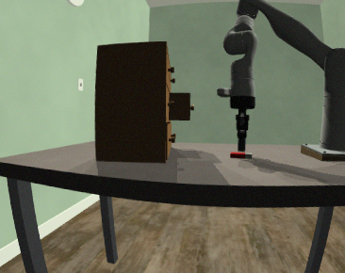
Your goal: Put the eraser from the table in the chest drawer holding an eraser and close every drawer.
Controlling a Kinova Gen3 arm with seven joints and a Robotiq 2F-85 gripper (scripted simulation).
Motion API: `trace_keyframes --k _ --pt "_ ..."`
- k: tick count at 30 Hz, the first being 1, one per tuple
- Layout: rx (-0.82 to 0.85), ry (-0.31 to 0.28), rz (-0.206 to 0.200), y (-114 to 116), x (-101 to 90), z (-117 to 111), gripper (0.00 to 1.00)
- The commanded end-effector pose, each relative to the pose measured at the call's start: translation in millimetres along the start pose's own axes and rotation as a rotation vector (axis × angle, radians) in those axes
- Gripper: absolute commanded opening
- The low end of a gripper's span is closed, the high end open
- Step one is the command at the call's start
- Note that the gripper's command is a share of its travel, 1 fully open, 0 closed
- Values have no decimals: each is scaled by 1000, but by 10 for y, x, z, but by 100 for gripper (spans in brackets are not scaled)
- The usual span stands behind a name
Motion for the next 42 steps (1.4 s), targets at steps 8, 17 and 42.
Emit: trace_keyframes --k 8,17,42 --pt "0 1 0 -2 57 -4 38" --pt "0 1 0 -2 189 -4 38" --pt "0 1 0 -2 196 -4 19"
Point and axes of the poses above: the point where the finger pads meet when closed, its own x axis out along the fingers, its own y axis across the jaws, z = x × y, the point moved 1 cm from there along -x, back along the fingers, and after that the axes turned 13 degrees about x, right-handed, at the moved point
